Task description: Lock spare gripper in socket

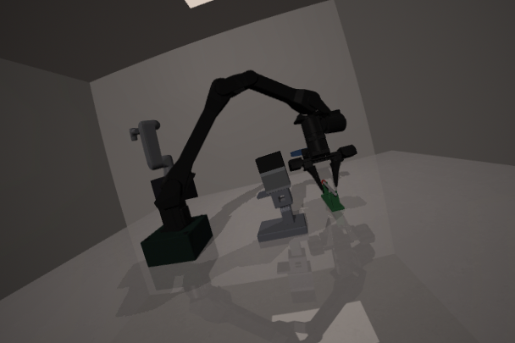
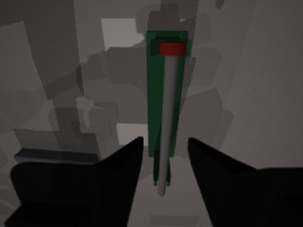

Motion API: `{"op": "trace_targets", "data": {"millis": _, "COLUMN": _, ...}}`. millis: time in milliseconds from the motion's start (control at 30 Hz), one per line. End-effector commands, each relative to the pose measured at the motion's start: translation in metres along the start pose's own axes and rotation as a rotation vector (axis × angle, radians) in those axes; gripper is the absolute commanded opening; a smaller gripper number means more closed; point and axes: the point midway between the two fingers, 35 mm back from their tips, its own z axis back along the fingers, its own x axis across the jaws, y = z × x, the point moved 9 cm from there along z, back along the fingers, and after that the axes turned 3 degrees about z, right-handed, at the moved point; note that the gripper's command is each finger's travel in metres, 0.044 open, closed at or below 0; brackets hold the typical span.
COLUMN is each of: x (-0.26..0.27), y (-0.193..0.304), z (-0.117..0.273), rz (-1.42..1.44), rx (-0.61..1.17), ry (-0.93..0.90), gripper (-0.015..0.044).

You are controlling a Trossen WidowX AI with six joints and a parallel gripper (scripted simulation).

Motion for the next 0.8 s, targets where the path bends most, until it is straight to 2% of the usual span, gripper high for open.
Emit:
{"op": "trace_targets", "data": {"millis": 0, "x": 0.0, "y": -0.002, "z": -0.007, "rz": -0.005, "rx": 0.005, "ry": 0.004, "gripper": 0.018}}
{"op": "trace_targets", "data": {"millis": 600, "x": 0.0, "y": -0.008, "z": -0.029, "rz": -0.005, "rx": 0.005, "ry": 0.004, "gripper": 0.018}}
{"op": "trace_targets", "data": {"millis": 767, "x": 0.0, "y": -0.008, "z": -0.029, "rz": -0.005, "rx": 0.005, "ry": 0.004, "gripper": 0.0049}}
